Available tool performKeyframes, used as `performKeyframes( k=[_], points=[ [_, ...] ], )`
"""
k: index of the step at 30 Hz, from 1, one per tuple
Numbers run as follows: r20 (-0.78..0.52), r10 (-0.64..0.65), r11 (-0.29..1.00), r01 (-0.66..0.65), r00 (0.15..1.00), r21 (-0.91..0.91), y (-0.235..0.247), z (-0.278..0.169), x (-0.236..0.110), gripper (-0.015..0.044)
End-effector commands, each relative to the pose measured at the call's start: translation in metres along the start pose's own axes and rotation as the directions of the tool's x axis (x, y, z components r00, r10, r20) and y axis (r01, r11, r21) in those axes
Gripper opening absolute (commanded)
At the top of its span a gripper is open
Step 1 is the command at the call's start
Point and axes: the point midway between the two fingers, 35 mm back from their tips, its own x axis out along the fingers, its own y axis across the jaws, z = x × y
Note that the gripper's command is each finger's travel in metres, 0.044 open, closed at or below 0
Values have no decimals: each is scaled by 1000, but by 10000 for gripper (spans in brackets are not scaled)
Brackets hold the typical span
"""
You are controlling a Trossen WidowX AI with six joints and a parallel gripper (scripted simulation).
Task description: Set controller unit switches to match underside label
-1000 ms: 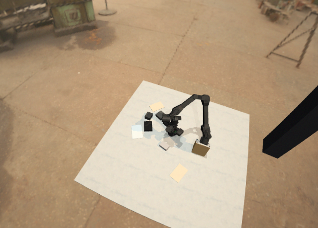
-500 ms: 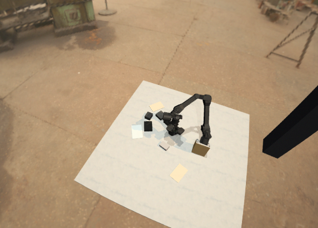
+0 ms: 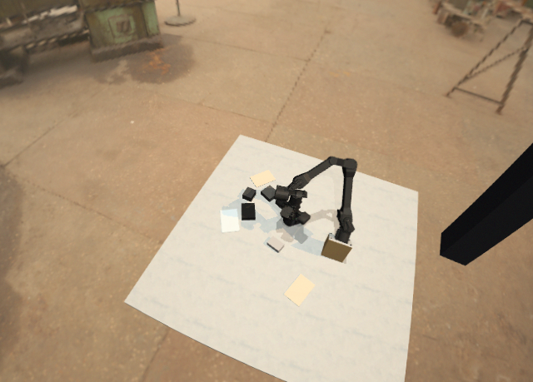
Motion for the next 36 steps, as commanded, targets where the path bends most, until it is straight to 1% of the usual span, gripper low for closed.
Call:
performKeyframes(
  k=[1,36],
  points=[
    [7,-1,1000,1,1000,-2,0,-3,-2,336],
    [61,-1,1000,1,998,-3,0,-27,-15,336]
  ],
)
